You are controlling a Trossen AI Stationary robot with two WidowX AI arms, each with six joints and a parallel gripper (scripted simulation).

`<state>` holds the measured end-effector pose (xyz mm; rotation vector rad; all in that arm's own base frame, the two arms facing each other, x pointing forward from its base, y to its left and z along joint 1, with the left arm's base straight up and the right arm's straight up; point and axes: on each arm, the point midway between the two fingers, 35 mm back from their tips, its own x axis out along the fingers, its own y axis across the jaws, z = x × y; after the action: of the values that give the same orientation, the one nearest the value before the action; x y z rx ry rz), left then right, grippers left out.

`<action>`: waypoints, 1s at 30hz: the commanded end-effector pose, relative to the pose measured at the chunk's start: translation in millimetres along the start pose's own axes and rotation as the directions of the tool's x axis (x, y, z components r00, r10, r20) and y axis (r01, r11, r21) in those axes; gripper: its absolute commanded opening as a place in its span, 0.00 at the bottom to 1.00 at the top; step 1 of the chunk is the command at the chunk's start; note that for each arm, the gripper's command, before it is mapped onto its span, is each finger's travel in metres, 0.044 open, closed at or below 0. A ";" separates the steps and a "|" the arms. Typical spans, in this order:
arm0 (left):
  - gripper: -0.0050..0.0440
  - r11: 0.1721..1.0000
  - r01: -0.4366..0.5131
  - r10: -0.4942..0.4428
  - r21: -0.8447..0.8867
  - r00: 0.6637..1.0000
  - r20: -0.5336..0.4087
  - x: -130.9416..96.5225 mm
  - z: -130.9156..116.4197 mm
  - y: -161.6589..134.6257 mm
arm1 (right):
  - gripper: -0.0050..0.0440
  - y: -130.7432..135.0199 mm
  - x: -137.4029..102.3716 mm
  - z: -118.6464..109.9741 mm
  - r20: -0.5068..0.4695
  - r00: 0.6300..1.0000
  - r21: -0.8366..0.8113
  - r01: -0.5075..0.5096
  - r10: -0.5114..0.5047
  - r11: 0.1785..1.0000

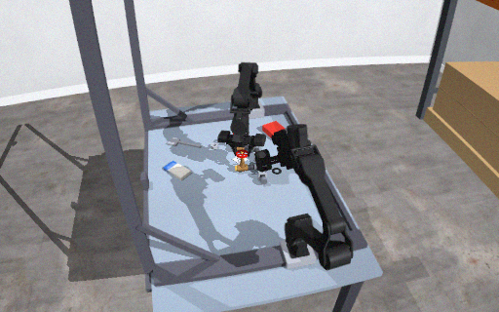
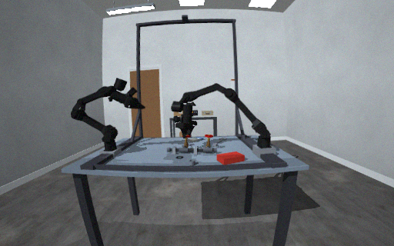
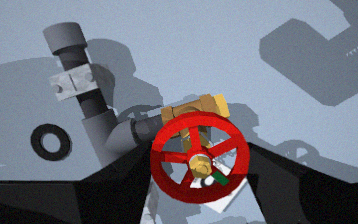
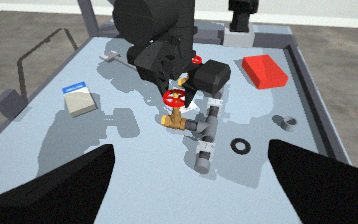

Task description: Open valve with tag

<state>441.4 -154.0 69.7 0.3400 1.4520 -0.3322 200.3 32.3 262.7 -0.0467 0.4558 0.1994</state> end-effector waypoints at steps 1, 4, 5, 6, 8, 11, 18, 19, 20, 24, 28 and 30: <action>0.54 0.996 0.001 0.003 -0.094 0.999 0.036 -16.9 1.4 0.6 | 0.92 0.5 -2.5 5.5 0.016 1.000 -0.003 -0.002 0.003 1.000; 0.54 0.995 0.001 0.003 -0.104 0.999 0.036 -16.5 1.3 0.6 | 0.92 0.5 -2.5 5.5 0.016 1.000 -0.003 -0.002 0.003 1.000; 0.54 0.995 0.001 0.003 -0.104 0.999 0.035 -16.4 1.3 0.6 | 0.92 0.5 -2.5 5.5 0.016 1.000 -0.003 -0.002 0.003 1.000; 0.54 0.995 0.001 0.003 -0.104 0.999 0.035 -16.2 1.3 0.6 | 0.92 0.5 -2.5 5.5 0.016 1.000 -0.003 -0.002 0.003 1.000; 0.54 0.995 0.001 0.003 -0.104 0.999 0.034 -16.0 1.2 0.6 | 0.92 0.5 -2.5 5.5 0.016 1.000 -0.003 -0.002 0.003 1.000; 0.54 0.995 0.001 0.003 -0.104 0.999 0.034 -15.8 1.2 0.6 | 0.92 0.5 -2.5 5.5 0.016 1.000 -0.003 -0.002 0.003 1.000; 0.54 0.995 0.001 0.002 -0.104 0.999 0.034 -15.7 1.2 0.6 | 0.92 0.5 -2.5 5.5 0.016 1.000 -0.003 -0.002 0.003 1.000; 0.54 0.993 0.001 0.003 -0.119 0.999 0.034 -15.9 1.2 0.6 | 0.92 0.5 -2.5 5.5 0.016 1.000 -0.003 -0.002 0.003 1.000; 0.54 0.990 0.002 0.003 -0.143 0.999 0.035 -16.0 1.2 0.6 | 0.92 0.5 -2.5 5.5 0.016 1.000 -0.003 -0.002 0.003 1.000; 0.54 0.957 0.004 0.007 -0.289 0.999 0.037 -16.9 1.3 1.2 | 0.92 0.5 -2.5 5.5 0.016 1.000 -0.003 -0.002 0.003 1.000; 0.54 0.911 0.008 0.009 -0.413 0.999 0.038 -17.3 1.5 1.4 | 0.92 0.5 -2.5 5.5 0.016 1.000 -0.003 -0.002 0.003 1.000; 0.54 0.881 0.010 0.009 -0.473 0.999 0.039 -17.3 1.5 1.5 | 0.92 0.5 -2.5 5.5 0.016 1.000 -0.003 -0.002 0.003 1.000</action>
<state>441.5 -153.8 69.7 0.0525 1.4775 -0.0685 200.3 32.3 262.7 -0.0467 0.4558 0.1994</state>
